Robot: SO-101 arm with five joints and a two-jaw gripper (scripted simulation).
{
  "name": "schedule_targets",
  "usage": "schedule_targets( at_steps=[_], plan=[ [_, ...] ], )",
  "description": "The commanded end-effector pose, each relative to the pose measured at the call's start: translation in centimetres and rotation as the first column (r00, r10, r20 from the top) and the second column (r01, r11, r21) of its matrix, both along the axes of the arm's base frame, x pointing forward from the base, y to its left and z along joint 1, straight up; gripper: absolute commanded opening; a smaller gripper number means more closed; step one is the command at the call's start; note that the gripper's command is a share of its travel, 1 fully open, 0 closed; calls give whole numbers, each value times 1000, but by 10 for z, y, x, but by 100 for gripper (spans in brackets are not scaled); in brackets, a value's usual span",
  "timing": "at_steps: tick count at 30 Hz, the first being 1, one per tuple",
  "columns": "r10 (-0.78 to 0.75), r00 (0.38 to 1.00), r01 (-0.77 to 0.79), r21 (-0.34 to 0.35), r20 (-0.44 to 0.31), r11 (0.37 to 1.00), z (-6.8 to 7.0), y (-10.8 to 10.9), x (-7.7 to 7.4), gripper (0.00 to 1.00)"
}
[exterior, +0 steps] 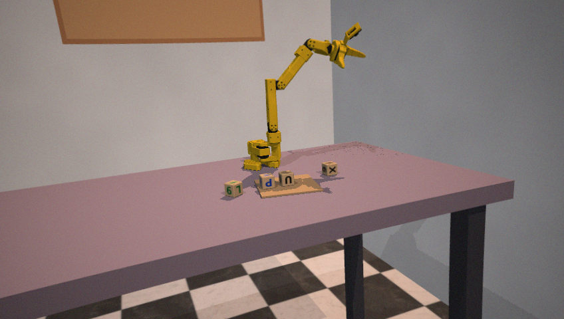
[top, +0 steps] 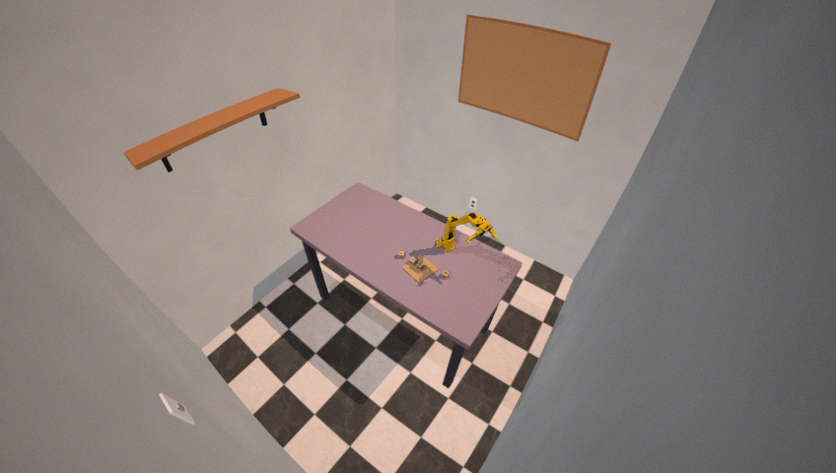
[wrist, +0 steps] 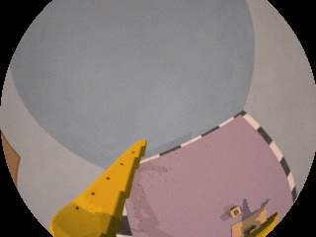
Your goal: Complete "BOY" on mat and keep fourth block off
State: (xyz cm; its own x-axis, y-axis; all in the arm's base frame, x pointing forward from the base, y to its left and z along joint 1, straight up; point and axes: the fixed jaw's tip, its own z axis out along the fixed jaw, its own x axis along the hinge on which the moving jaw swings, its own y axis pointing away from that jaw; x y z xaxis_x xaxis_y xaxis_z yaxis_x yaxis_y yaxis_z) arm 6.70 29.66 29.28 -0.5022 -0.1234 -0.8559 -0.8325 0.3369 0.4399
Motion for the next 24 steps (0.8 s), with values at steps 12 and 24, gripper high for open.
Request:
schedule_targets(
  at_steps=[12, 24],
  plan=[
    [-2, 999, -2, 135, 33, 991, 35, -22, -6, 100],
    [-4, 999, -5, 190, 47, 982, 50, -35, -9, 100]
  ],
)
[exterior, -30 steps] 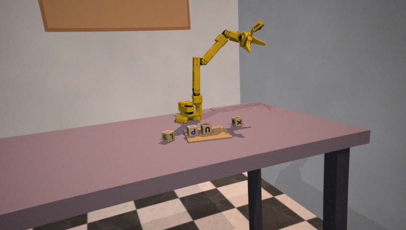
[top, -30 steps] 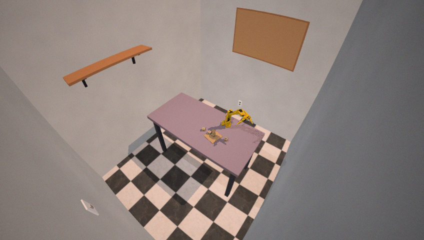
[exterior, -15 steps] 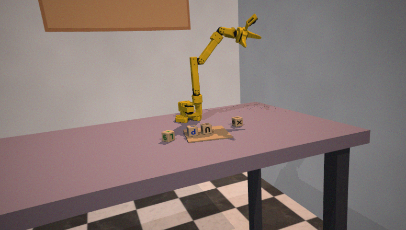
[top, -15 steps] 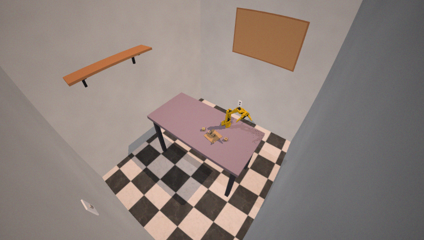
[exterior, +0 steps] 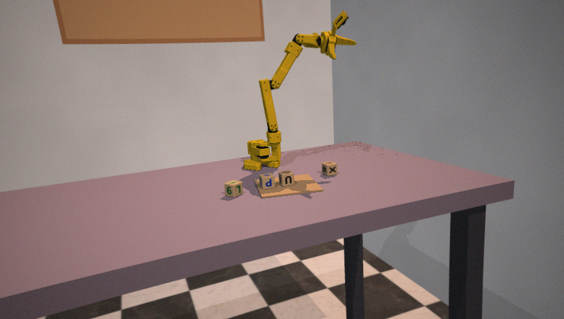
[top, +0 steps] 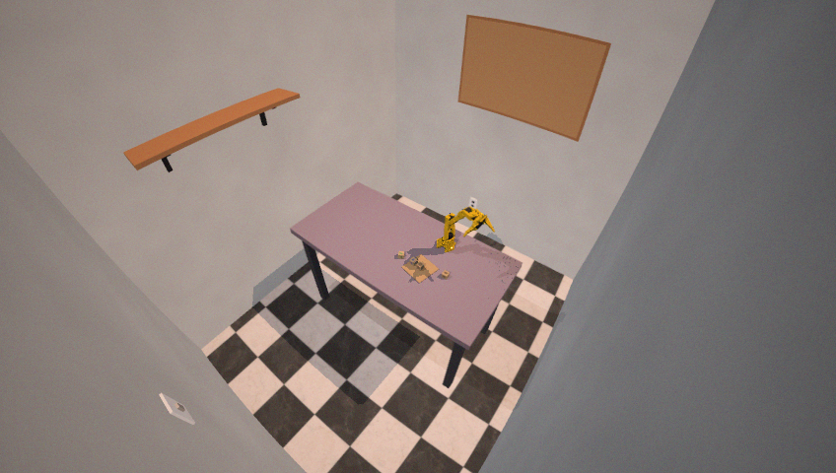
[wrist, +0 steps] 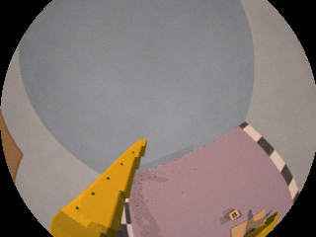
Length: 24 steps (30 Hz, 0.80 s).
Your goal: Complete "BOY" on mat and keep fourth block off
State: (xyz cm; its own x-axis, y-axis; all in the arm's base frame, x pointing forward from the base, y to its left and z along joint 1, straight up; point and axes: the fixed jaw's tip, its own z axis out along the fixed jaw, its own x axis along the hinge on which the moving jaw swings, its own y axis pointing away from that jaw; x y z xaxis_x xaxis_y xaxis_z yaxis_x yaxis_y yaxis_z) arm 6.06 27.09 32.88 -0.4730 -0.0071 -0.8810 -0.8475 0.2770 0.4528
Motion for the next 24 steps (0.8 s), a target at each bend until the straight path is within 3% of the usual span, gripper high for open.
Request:
schedule_targets(
  at_steps=[1, 9, 18, 24],
  plan=[
    [0, 1000, 0, 62, 14, 998, 15, -10, -2, 100],
    [-2, 999, -2, 141, 34, 990, 33, -28, -7, 100],
    [-3, 999, -3, 158, 39, 987, 37, -33, -8, 100],
    [-6, 999, -6, 217, 53, 976, 50, -48, -12, 100]
  ],
)
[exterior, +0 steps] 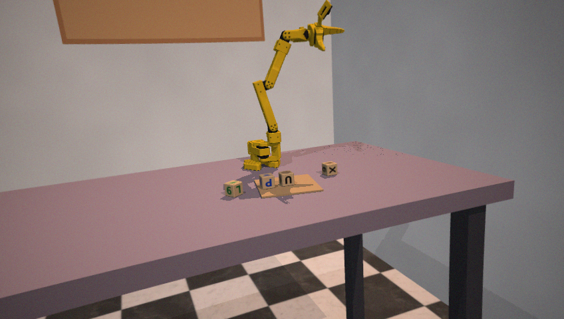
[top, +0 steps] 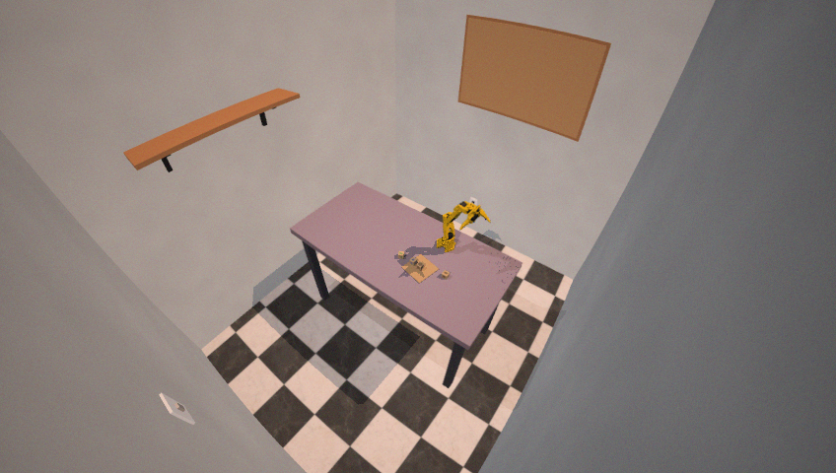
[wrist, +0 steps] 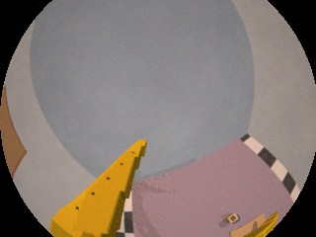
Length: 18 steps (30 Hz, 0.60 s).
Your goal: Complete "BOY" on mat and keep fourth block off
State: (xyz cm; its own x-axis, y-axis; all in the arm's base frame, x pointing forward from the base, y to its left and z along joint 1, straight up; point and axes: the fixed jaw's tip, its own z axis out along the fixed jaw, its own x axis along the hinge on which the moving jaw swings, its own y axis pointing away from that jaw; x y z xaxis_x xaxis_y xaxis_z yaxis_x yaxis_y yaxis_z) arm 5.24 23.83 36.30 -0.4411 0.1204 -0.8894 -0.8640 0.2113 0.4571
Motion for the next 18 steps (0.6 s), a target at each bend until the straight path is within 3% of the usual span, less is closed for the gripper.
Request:
schedule_targets(
  at_steps=[1, 11, 18],
  plan=[
    [-1, 1000, -1, 86, 20, 996, 18, -18, -4, 100],
    [-1, 1000, -2, 112, 27, 994, 23, -25, -6, 100],
    [-4, 999, -4, 182, 45, 983, 36, -44, -11, 100]
  ],
)
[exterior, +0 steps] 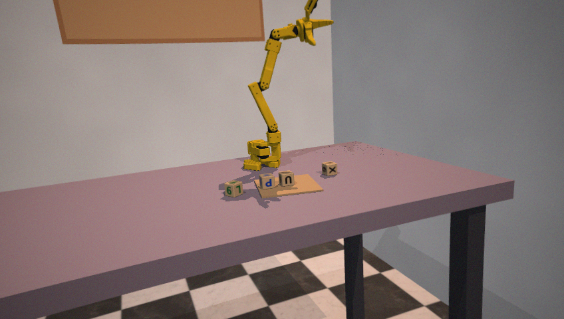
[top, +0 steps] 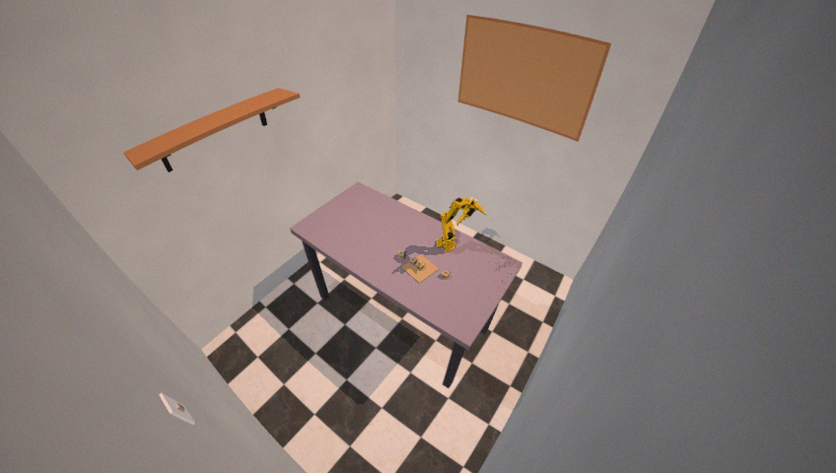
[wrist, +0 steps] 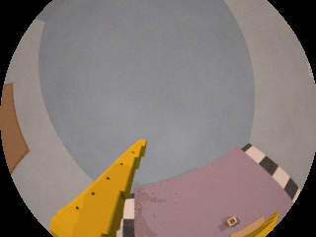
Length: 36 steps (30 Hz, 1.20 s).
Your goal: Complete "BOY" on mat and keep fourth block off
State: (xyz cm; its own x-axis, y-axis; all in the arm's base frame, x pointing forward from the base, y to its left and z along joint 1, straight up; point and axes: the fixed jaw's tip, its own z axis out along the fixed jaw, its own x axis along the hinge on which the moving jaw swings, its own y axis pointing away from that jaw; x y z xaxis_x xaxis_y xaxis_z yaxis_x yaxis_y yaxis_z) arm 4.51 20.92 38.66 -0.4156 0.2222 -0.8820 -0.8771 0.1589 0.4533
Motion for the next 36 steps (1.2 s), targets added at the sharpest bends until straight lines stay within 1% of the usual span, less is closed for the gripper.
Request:
schedule_targets(
  at_steps=[1, 10, 19, 27, 36],
  plan=[
    [-1, 1000, -1, 76, 18, 997, 14, -18, -4, 100],
    [-1, 1000, -1, 94, 23, 996, 17, -23, -6, 100],
    [-4, 999, -4, 179, 44, 984, 30, -48, -12, 100],
    [-4, 999, -5, 190, 47, 982, 31, -51, -13, 100],
    [-9, 998, -10, 273, 67, 962, 42, -77, -19, 100]
  ],
)
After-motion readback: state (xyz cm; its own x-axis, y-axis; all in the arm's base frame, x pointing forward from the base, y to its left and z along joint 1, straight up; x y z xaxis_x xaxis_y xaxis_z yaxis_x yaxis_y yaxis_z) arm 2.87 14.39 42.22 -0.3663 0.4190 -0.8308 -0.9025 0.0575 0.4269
